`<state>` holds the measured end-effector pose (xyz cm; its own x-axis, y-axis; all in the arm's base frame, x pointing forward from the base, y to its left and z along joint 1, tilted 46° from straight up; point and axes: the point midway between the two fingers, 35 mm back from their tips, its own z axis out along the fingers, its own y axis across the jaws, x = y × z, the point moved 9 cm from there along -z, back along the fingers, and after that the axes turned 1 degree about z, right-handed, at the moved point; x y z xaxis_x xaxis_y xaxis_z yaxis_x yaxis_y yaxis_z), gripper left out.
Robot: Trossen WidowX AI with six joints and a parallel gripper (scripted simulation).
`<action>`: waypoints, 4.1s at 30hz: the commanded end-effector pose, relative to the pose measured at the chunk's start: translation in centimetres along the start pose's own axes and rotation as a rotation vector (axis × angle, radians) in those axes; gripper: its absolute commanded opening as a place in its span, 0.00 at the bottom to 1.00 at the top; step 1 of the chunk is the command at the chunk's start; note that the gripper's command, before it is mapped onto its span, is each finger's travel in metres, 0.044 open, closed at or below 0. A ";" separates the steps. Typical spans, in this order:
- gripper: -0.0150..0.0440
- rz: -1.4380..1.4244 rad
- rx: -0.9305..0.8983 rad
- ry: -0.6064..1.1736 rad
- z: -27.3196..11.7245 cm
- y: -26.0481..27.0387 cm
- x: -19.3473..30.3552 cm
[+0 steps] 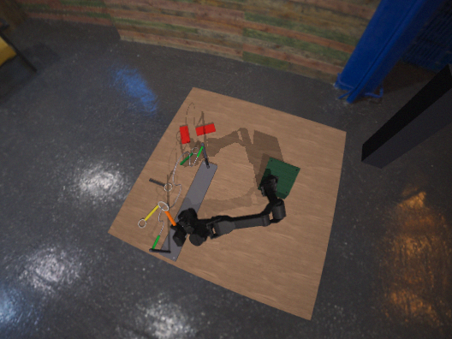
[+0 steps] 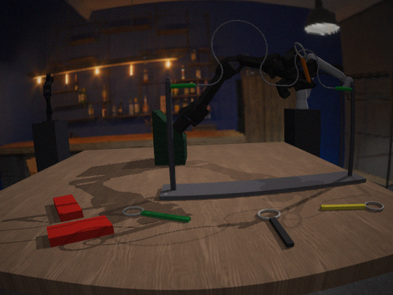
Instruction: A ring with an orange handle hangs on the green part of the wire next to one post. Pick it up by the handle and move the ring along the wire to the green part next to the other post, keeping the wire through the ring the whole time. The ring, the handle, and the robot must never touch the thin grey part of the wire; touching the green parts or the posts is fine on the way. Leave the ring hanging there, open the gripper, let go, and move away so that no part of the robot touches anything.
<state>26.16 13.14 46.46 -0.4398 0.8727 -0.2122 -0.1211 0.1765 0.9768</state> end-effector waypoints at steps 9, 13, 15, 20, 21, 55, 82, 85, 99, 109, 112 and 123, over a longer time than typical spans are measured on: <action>0.00 0.242 -0.142 -0.015 0.1 0.5 0.3; 0.00 0.326 -0.191 -0.024 0.2 0.6 0.3; 0.00 0.368 -0.216 -0.028 0.2 0.7 0.3; 0.00 0.473 -0.277 -0.038 0.2 1.0 0.4; 0.00 0.494 -0.289 -0.040 0.2 1.1 0.4; 0.00 1.067 -0.620 -0.101 0.4 2.2 0.5; 0.00 0.758 -0.453 -0.069 2.2 -0.5 4.1; 0.00 0.695 -0.418 -0.062 2.4 -1.1 4.5; 0.00 0.392 -0.250 -0.030 2.9 -4.3 5.9; 0.00 0.190 -0.137 -0.008 2.9 -6.7 6.3; 0.00 0.125 -0.100 -0.001 2.9 -7.5 6.4; 0.00 -0.103 0.028 0.023 2.5 -10.2 6.1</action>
<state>26.93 18.09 35.91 -0.4463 0.8558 -0.2616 -0.1448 0.2194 0.9648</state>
